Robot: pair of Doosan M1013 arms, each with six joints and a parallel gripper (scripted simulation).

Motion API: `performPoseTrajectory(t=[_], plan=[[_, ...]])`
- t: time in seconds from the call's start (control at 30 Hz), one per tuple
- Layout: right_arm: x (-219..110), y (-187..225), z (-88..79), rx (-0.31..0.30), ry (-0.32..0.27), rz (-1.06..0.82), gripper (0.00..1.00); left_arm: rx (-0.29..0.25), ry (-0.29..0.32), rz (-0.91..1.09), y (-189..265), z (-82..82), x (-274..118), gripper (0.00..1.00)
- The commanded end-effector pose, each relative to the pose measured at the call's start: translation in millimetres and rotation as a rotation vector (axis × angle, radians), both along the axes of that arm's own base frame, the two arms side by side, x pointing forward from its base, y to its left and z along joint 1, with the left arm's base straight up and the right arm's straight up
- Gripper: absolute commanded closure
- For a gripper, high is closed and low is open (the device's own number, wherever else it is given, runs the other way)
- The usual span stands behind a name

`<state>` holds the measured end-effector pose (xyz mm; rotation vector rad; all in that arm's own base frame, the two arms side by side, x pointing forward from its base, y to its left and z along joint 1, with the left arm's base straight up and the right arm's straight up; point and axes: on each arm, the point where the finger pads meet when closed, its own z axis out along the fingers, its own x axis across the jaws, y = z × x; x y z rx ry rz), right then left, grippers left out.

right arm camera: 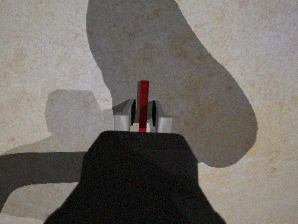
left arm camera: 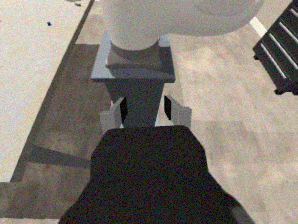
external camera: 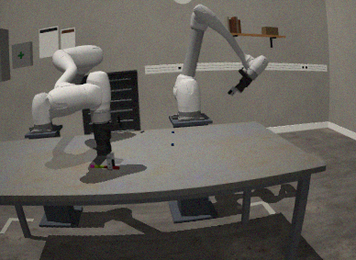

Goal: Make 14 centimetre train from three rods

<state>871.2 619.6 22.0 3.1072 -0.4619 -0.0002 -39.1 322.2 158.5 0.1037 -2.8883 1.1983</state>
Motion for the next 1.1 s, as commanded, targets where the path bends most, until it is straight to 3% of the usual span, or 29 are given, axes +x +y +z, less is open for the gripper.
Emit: performPoseTrajectory(t=[0.0,0.3,0.83,1.07], plan=[[0,0,2.0,0.001,-0.002,0.0,0.46,0.001,0.0,0.0,0,0.3,0,0.0],[0,0,10.3,0.001,-0.002,0.0,0.46,0.001,0.0,0.0,0,0.3,0,0.0],[0,0,78.1,0.001,-0.002,0.0,0.46,0.001,0.0,0.0,0,0.3,0,0.0],[0,0,91.8,0.001,-0.002,0.0,0.46,0.001,0.0,0.0,0,0.3,0,0.0]])
